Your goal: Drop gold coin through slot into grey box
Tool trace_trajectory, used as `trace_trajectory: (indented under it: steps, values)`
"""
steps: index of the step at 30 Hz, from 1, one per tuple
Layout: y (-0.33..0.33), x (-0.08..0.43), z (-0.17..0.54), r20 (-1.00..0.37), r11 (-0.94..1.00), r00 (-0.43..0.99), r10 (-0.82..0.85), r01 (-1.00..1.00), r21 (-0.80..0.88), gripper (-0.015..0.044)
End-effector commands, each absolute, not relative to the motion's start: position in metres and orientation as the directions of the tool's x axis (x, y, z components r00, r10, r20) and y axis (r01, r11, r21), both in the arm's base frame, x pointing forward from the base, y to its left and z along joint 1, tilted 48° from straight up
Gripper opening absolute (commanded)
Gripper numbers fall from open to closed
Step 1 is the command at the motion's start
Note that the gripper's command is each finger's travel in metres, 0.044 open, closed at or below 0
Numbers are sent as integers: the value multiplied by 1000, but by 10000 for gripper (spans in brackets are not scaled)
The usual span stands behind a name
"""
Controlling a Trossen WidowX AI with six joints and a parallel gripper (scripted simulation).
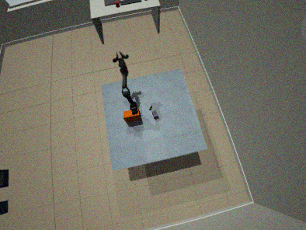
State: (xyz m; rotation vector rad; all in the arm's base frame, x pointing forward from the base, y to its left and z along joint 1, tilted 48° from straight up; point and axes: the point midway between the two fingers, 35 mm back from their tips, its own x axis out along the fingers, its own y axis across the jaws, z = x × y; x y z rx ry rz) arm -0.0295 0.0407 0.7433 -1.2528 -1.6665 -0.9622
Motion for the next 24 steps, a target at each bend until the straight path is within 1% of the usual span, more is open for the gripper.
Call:
trace_trajectory:
  steps: [1,3,9,12,14,17,24]
  values:
    - [105,-1,721,852,236,-97,515,971,-32,161]
    - [126,14,712,818,231,-56,573,968,-96,161]
    - [155,39,694,758,213,14,652,956,-201,161]
    - [181,63,674,694,195,71,716,935,-297,161]
    - [193,83,659,652,175,134,746,905,-387,161]
    - [213,116,630,568,132,232,790,840,-527,161]
    - [248,196,543,297,-8,395,870,612,-791,161]
